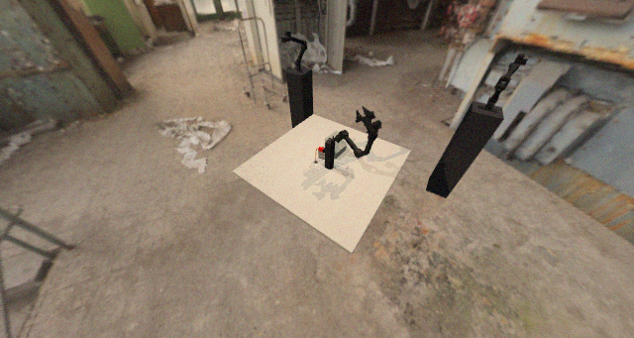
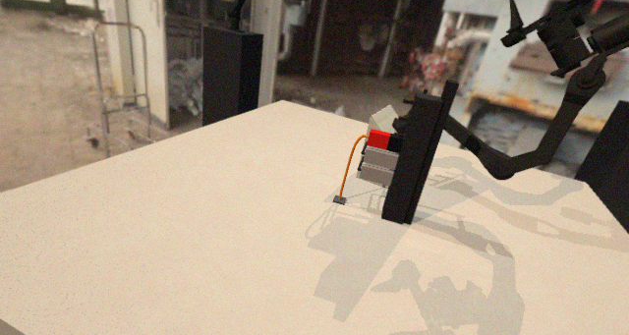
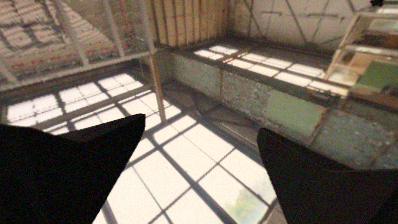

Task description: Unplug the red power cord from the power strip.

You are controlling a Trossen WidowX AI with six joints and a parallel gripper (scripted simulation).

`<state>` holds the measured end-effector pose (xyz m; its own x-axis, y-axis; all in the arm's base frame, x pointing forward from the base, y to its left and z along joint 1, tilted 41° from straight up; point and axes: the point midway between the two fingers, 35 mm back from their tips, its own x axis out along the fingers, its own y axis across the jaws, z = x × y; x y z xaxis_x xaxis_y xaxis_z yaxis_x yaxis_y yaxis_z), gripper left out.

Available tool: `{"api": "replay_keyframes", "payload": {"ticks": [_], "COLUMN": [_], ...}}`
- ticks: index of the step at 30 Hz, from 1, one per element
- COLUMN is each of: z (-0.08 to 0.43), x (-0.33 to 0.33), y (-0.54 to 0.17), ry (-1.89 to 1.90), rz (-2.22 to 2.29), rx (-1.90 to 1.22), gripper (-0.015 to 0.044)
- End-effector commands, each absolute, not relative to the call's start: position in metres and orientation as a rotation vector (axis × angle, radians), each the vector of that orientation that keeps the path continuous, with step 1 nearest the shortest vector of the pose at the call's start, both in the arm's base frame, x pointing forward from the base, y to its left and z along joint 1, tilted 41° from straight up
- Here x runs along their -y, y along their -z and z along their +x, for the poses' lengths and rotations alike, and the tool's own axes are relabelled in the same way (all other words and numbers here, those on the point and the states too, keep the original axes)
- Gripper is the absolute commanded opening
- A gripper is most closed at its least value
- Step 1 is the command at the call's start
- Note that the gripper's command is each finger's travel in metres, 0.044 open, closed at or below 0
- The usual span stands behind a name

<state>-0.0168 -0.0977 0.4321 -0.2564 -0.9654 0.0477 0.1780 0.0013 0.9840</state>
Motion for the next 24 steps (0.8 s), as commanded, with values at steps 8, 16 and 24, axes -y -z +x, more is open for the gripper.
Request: {"api": "replay_keyframes", "payload": {"ticks": [8,16,24], "z": [0.0,0.071,0.161], "x": [0.185,0.256,0.259], "y": [-0.389,-0.307,-0.211], "ry": [1.45,1.33,1.124], "rz": [1.254,1.545,1.669], "rx": [0.805,0.162,-0.498], "gripper": [0.019,0.016,0.016]}}
